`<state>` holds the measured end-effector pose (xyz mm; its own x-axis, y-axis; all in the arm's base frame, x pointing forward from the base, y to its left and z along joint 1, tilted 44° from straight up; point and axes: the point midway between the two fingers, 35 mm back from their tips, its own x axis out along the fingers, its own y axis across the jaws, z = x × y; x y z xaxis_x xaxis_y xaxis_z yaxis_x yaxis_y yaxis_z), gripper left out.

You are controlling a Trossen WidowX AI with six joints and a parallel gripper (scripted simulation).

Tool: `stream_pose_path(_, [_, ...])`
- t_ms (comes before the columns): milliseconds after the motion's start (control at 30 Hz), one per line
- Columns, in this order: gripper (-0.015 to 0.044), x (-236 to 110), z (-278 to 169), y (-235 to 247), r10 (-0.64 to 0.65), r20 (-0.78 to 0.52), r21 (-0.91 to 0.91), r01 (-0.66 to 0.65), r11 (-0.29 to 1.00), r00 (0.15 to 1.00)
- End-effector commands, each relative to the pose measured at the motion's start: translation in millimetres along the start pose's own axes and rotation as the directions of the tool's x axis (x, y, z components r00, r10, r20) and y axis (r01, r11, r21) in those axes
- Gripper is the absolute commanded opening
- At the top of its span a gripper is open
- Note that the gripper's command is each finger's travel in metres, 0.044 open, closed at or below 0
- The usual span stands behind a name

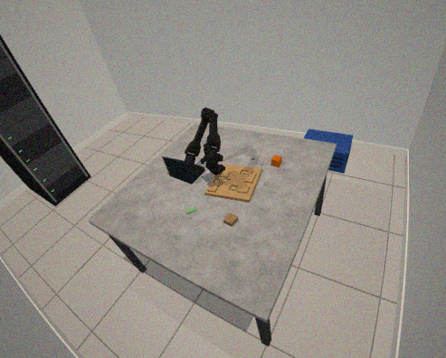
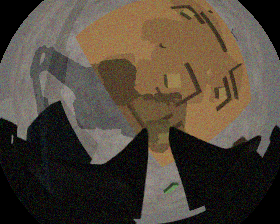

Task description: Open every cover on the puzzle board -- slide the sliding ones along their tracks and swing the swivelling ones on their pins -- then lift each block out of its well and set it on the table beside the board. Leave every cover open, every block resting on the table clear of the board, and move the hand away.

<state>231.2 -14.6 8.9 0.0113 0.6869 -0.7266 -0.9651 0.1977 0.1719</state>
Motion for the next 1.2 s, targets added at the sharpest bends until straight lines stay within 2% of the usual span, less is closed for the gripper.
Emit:
stream_pose_path(0, [0.0080,-10,0,0,0.000,-0.005,-0.005,0.000,1.000,1.000])
stream_pose_path(333, [0.0080,-29,5,0,0.000,-0.009,-0.004,0.000,1.000,1.000])
stream_pose_path(1167, [0.0080,-30,84,-6,-0.016,-0.057,0.001,0.016,1.000,0.998])
